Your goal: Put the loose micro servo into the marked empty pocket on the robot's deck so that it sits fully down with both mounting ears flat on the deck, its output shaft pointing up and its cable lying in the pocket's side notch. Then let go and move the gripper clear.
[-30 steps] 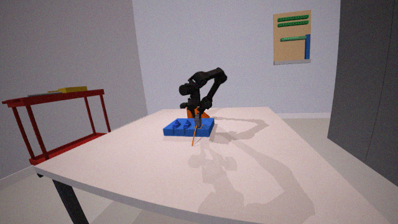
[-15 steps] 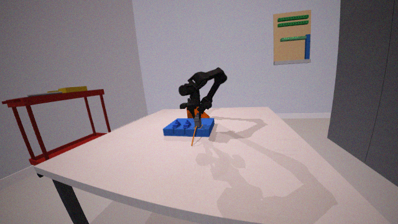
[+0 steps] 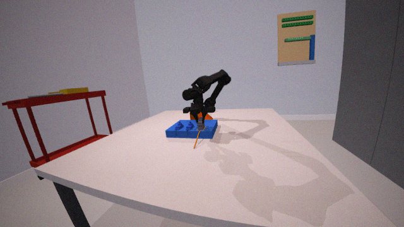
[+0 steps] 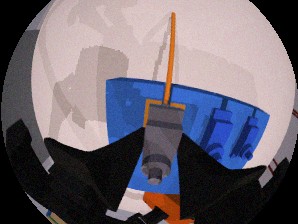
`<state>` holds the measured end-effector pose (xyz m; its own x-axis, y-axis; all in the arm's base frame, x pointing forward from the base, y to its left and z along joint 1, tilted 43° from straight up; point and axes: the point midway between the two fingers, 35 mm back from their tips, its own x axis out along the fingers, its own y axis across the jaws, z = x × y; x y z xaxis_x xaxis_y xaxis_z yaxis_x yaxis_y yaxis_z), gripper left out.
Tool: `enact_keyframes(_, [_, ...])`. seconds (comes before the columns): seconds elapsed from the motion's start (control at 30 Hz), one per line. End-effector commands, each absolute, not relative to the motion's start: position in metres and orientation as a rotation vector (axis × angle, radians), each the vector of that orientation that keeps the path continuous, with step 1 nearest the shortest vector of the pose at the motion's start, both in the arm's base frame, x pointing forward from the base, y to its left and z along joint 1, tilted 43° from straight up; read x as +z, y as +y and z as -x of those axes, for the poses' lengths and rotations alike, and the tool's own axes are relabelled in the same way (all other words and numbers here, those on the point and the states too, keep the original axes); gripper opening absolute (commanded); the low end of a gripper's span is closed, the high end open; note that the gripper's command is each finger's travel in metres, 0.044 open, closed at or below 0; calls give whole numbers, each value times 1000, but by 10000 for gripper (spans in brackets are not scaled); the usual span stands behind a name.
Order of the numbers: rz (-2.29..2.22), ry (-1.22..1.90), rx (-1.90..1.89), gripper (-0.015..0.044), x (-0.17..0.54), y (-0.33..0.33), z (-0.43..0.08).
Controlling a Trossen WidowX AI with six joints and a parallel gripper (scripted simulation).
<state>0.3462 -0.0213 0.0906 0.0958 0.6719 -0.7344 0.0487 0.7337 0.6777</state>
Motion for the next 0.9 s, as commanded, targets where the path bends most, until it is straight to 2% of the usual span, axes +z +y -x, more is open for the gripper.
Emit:
enact_keyframes(0.0, [-646,1412,505,0,88,-20,-347])
enact_keyframes(0.8, [-647,1412,506,0,68,-1,-350])
enact_keyframes(0.87, [-647,1412,505,53,70,-2,-349])
